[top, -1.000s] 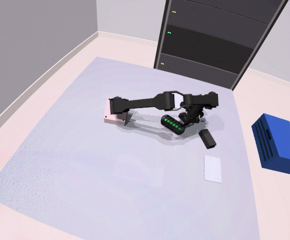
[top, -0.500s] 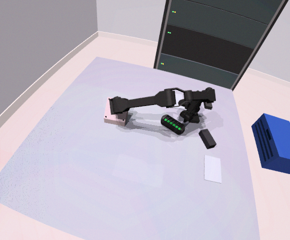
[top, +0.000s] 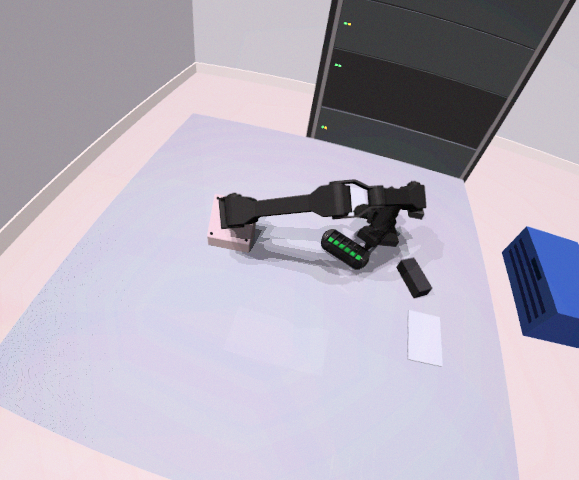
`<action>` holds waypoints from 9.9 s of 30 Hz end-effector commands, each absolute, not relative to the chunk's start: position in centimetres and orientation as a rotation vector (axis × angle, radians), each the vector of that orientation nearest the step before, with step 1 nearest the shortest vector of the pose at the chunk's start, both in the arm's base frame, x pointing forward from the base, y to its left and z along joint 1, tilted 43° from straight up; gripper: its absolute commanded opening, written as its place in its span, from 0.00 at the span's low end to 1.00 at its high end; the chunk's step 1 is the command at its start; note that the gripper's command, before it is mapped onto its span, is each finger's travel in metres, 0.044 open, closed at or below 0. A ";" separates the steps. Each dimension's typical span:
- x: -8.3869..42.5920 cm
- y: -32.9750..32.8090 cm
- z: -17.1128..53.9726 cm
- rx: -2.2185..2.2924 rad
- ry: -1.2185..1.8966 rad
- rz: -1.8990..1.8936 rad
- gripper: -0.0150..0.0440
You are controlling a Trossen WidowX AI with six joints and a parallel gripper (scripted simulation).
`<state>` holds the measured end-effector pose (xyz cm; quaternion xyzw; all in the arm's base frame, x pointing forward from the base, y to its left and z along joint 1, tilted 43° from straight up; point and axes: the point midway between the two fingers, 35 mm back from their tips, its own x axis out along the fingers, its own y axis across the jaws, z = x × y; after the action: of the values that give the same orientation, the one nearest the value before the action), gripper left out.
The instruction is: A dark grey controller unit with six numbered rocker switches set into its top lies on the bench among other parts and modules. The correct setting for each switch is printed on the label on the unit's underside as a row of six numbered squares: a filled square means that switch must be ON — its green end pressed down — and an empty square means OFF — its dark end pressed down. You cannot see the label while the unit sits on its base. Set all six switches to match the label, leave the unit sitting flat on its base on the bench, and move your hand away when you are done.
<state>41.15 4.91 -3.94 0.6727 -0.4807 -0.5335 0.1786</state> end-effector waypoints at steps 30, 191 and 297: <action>41.0 3.2 -5.0 1.879 -1.342 -1.494 0.25; 22.5 -0.3 -1.8 2.765 -1.344 -1.490 0.25; 29.0 0.9 -4.8 2.770 -1.344 -1.482 0.25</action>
<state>28.22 0.70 -4.78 0.8011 -0.3918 -0.4318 -0.1352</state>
